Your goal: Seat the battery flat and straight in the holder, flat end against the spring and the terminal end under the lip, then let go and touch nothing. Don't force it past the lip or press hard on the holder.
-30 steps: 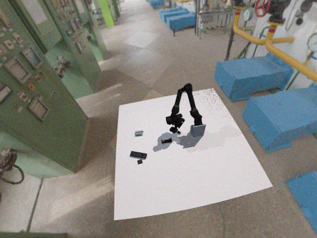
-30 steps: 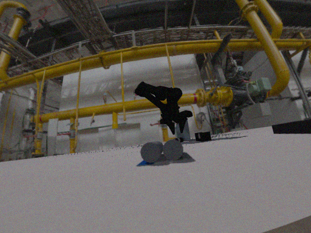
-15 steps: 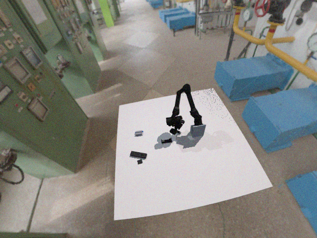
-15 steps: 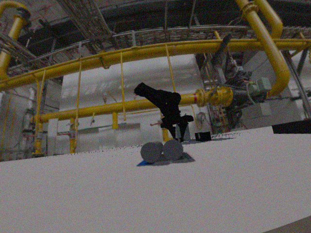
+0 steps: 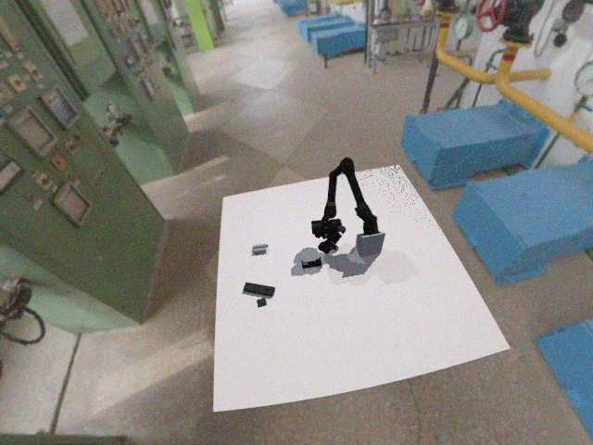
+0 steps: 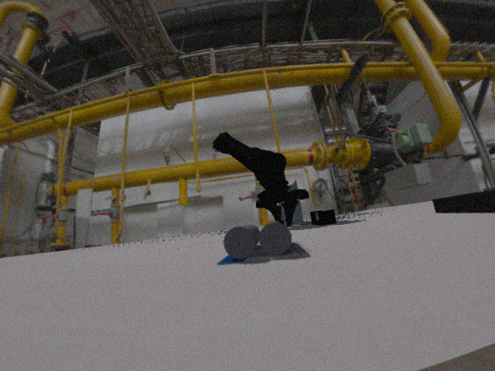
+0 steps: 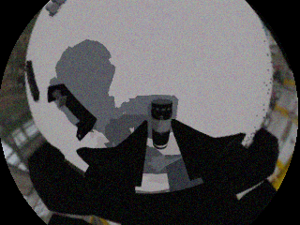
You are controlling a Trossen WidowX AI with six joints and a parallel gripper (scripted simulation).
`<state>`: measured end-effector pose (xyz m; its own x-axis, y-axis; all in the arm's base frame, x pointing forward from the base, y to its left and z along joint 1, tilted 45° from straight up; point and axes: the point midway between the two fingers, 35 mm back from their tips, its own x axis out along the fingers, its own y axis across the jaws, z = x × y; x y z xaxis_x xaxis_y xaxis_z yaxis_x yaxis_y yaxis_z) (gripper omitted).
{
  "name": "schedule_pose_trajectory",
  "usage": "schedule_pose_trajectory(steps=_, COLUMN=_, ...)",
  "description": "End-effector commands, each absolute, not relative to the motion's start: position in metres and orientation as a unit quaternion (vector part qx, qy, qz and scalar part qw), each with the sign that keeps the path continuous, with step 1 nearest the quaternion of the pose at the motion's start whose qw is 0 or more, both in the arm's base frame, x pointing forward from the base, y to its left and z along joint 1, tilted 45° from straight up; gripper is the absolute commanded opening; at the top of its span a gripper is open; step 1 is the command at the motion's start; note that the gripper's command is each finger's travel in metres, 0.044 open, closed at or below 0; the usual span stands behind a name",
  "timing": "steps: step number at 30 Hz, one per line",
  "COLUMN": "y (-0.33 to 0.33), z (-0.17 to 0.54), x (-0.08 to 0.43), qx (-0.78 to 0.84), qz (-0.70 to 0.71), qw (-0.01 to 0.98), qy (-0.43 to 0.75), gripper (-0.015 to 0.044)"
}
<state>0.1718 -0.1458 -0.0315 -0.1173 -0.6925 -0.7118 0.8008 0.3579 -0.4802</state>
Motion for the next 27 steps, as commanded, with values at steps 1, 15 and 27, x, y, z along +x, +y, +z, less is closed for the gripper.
schedule_pose_trajectory(steps=1, y=-0.146, z=-0.033, x=0.170, qx=0.050, qz=-0.564, qw=0.660, qy=0.494, gripper=0.0106)
schedule_pose_trajectory(steps=15, y=-0.127, z=-0.015, x=0.176, qx=0.052, qz=-0.563, qw=0.660, qy=0.494, gripper=0.0082)
schedule_pose_trajectory(steps=27, y=-0.106, z=0.001, x=0.197, qx=0.022, qz=-0.537, qw=0.664, qy=0.521, gripper=0.0082)
